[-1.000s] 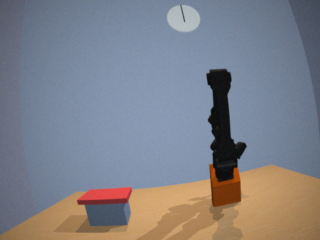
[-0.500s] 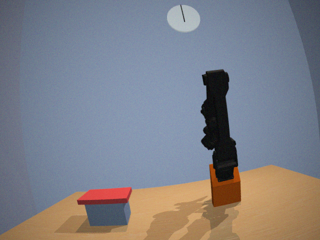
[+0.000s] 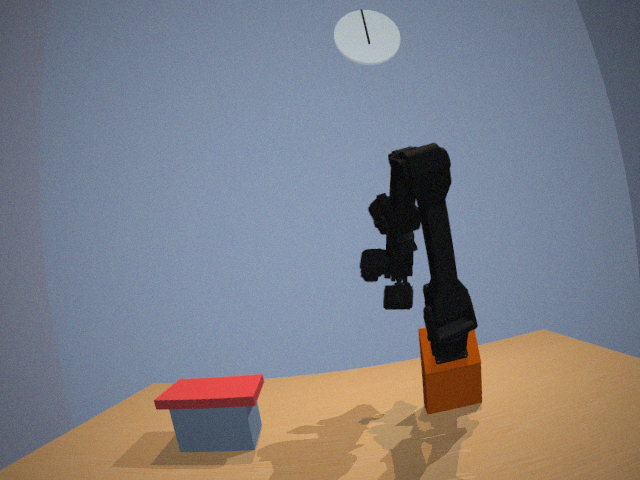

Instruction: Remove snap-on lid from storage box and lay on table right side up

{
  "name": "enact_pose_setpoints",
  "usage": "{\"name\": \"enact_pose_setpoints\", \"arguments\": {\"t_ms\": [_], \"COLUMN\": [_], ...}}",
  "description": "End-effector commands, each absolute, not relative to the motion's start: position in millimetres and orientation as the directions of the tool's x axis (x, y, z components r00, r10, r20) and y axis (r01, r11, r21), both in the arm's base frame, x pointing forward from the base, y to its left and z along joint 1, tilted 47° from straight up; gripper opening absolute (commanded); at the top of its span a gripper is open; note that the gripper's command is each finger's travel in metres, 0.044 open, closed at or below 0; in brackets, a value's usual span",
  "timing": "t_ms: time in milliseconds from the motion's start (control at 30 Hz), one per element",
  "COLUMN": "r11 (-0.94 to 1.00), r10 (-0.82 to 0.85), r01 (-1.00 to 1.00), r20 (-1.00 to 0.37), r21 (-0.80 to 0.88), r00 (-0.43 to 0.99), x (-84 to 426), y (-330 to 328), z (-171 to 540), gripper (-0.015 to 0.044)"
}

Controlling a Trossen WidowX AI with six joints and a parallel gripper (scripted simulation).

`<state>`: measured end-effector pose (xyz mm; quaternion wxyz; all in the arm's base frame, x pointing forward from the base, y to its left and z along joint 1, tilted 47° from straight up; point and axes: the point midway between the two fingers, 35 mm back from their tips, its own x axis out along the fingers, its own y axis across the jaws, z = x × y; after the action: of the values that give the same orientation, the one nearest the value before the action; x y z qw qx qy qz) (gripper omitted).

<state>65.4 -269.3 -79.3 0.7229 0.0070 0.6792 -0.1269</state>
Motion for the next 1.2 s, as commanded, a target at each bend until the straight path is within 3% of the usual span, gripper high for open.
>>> {"name": "enact_pose_setpoints", "arguments": {"t_ms": [0,333,700,933,1167], "r11": [0.827,0.596,0.214,-0.06,-0.364], "r10": [-0.191,-0.117,0.053,0.189,0.365], "r01": [0.562,0.713,0.671,0.612,0.587], "r20": [-0.932,-0.838,-0.694,-0.593,-0.47], "r21": [0.017,0.37,0.71,0.789,0.723], "r00": [0.309,0.532,0.718,0.783,0.804], "x": [138,200,255,279,295], "y": [-255,-225,-175,-137,-89], "z": [-51,-21,19,44,74], "gripper": [0.0235,0.0235,0.0235,0.0235,0.0235]}}
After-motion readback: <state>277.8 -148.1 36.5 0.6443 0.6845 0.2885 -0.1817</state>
